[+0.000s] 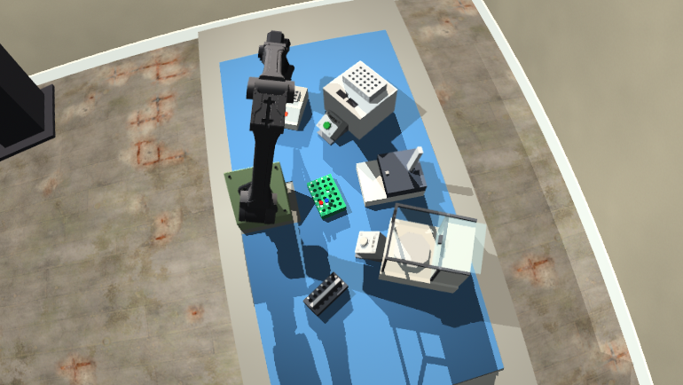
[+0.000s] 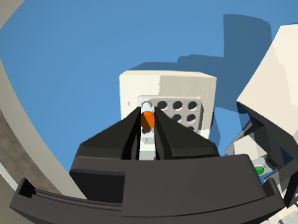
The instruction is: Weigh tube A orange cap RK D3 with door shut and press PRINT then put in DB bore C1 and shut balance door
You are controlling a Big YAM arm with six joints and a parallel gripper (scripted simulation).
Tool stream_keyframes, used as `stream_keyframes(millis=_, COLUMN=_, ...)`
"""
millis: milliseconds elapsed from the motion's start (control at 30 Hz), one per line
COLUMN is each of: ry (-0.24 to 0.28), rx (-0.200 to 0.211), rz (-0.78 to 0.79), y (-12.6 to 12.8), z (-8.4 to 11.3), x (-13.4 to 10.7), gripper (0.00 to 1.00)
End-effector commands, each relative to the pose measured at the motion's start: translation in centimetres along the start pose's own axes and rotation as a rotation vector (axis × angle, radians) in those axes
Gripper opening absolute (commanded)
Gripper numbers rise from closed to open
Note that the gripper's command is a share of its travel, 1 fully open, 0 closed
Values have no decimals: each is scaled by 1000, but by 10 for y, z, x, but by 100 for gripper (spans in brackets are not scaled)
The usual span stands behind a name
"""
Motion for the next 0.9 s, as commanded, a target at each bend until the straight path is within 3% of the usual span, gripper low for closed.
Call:
stream_keyframes(millis=0, ry=-25, rx=7, rz=-9, y=16, z=3, x=19, gripper=9)
stream_keyframes(millis=100, ry=-21, rx=16, rz=-30, y=9, z=1, x=23, gripper=9)
stream_keyframes(millis=267, ry=-36, rx=13, rz=-14, y=18, z=4, x=18, gripper=9)
stream_keyframes(millis=433, ry=5, rx=-2, rz=-10, y=8, z=-9, x=-6, gripper=9)
stream_keyframes(millis=533, ry=-24, rx=15, rz=-22, y=1, z=9, x=0, gripper=9)
stream_keyframes(millis=867, ry=-23, rx=13, rz=-12, y=-9, z=8, x=0, gripper=9)
Point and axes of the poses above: the point where the finger pads meet when closed, its own z axis back along the fingers, its own y axis across the jaws, x = y × z, the point moved 8 cm from there along z, back along the fingers, and after that the axes turned 14 degrees about -z, right-handed, at the moved point
